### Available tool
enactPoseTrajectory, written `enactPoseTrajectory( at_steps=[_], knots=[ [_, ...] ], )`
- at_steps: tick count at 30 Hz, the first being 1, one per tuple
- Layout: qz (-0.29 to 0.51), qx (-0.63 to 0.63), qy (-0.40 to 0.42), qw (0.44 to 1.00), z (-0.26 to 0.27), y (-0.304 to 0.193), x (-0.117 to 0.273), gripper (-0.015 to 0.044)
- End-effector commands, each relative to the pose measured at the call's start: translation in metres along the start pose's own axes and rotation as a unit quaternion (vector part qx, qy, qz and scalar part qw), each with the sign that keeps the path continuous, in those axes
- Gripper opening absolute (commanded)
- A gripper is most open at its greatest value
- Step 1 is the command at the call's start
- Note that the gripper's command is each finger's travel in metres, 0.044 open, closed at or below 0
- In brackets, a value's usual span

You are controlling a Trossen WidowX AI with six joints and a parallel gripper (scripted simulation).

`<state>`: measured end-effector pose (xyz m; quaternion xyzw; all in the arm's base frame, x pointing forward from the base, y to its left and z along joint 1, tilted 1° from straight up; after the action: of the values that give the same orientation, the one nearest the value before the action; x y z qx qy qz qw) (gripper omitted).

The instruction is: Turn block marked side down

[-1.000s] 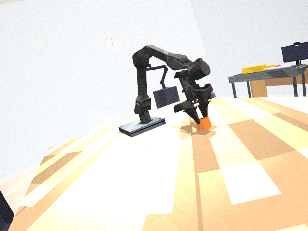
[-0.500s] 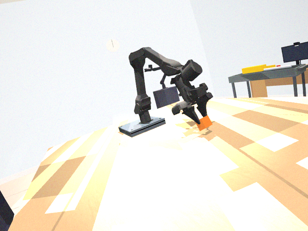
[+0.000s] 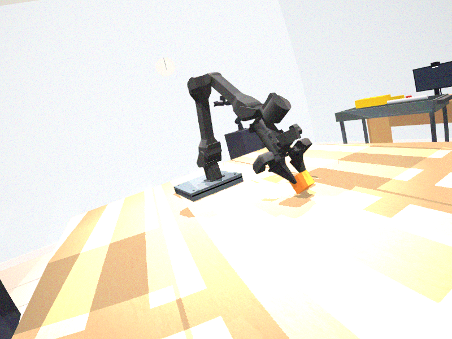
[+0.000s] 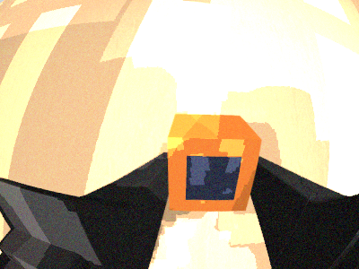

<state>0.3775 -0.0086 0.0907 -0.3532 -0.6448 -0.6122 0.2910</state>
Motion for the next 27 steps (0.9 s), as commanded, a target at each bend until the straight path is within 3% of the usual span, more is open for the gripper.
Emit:
enactPoseTrajectory(
  at_steps=[1,27],
  knots=[
    [-0.028,0.004,-0.007,1.0,0.001,-0.009,-0.01,0.0],
    [-0.216,0.002,-0.033,0.976,0.004,-0.045,-0.02,0.0]
  ],
)
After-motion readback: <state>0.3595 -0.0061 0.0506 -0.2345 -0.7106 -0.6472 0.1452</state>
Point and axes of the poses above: the point midway between the two fingers, 35 mm back from their tips, its own x axis back along the fingers, its own z axis across the jaws, y = z × x, the point moved 5 cm from there along x, back along the fingers, and after that the axes turned 8 degrees about x, right-handed, at the moved point
